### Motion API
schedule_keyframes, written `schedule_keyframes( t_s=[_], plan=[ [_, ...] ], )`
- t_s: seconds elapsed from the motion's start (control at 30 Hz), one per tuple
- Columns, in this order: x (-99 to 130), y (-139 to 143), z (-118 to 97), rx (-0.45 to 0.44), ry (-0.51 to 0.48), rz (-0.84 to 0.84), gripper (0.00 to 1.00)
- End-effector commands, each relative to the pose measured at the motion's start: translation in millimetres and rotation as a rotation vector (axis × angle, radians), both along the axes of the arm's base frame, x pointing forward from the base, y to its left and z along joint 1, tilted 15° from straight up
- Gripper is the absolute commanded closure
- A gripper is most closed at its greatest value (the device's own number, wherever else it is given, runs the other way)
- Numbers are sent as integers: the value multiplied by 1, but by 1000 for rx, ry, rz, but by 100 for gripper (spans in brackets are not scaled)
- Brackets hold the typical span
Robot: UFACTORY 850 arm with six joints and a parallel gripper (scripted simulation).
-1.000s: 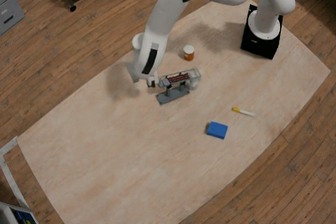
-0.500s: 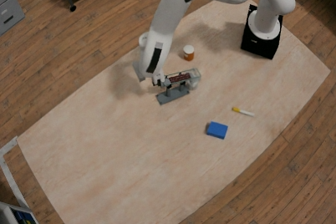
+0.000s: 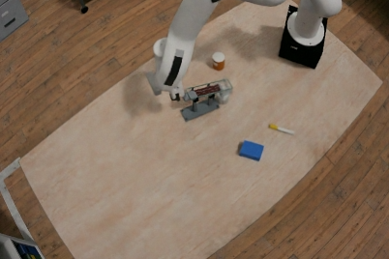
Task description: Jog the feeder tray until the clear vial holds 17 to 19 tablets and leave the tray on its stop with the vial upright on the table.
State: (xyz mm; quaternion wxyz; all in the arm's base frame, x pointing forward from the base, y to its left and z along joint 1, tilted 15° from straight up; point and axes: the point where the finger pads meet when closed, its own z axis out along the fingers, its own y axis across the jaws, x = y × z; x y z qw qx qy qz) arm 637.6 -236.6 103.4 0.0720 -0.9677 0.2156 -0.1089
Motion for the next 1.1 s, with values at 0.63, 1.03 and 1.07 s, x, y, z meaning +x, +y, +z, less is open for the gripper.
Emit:
schedule_keyframes(
  t_s=[0.63, 1.03, 1.07],
  plan=[
    [-24, 14, -13, -2, -2, -1, 100],
    [2, -1, 2, -2, -2, -1, 100],
    [2, -1, 2, -2, -2, -1, 100]
  ],
)
